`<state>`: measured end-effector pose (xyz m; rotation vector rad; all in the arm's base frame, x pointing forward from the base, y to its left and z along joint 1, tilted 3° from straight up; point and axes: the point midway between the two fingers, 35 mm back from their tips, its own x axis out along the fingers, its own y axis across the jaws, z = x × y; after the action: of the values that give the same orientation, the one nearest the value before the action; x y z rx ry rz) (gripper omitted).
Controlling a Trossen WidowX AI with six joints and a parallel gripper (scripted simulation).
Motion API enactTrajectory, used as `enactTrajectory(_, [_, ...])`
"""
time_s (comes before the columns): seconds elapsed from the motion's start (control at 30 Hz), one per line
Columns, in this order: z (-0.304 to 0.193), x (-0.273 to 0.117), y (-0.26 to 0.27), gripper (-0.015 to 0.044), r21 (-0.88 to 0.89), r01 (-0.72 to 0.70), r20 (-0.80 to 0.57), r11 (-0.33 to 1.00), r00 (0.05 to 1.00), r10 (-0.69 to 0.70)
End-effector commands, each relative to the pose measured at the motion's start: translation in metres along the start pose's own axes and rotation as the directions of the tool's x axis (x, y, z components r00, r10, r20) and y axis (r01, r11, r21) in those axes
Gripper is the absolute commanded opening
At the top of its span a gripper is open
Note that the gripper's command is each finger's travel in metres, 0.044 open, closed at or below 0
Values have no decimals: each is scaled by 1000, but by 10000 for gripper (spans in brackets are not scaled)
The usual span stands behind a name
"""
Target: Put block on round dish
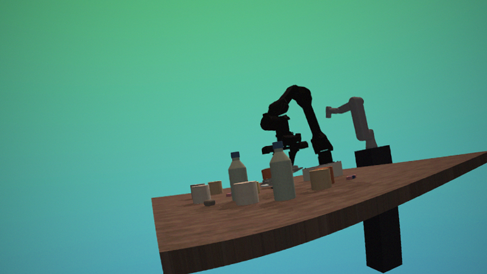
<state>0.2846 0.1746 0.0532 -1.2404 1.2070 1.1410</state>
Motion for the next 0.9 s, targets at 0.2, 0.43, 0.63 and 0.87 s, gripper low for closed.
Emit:
enactTrajectory(0.2, [2, -42, -3, 0, -6, -1, -1, 1000, 1000, 1])
enactTrajectory(0.43, [1, -80, -1, 0, -6, -2, -1, 1000, 1000, 2])
enactTrajectory(0.63, [0, -93, 0, 0, -6, -2, -1, 1000, 1000, 2])
enactTrajectory(0.87, [-26, -85, -18, 0, -2, 4, -2, 1000, 1000, -4])
